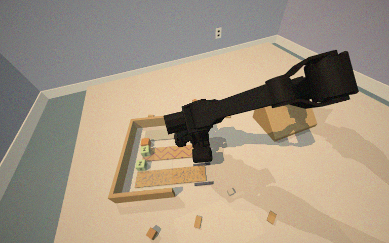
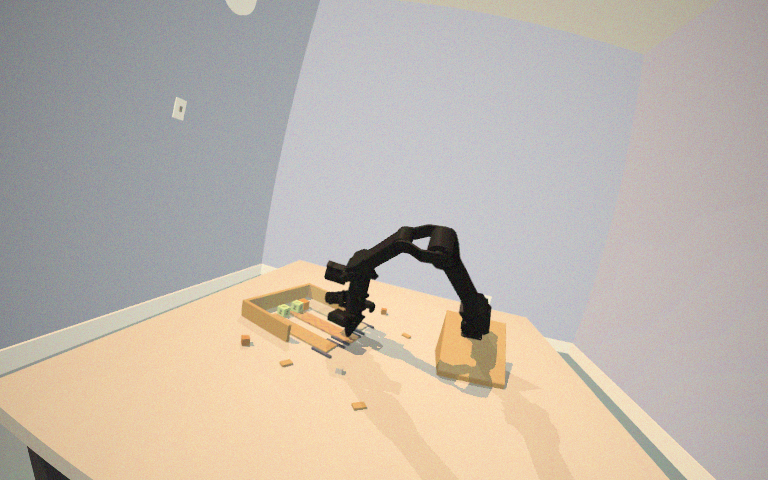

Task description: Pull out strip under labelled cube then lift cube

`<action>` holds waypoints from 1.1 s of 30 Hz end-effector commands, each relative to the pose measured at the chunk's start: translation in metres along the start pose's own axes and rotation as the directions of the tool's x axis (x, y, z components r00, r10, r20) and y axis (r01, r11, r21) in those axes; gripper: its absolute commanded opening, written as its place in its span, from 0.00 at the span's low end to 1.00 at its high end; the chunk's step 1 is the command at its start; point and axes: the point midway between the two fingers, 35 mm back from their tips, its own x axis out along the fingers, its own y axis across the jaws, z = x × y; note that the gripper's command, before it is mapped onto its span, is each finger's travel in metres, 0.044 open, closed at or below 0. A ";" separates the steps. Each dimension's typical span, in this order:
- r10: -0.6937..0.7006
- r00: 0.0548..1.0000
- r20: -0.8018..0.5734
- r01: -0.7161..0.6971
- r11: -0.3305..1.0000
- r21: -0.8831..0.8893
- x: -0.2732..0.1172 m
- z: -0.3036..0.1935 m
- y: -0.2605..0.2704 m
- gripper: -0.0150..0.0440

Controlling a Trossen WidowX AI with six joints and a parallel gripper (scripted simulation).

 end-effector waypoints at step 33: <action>0.002 1.000 -0.014 -0.001 1.000 0.010 0.004 -0.059 -0.001 0.25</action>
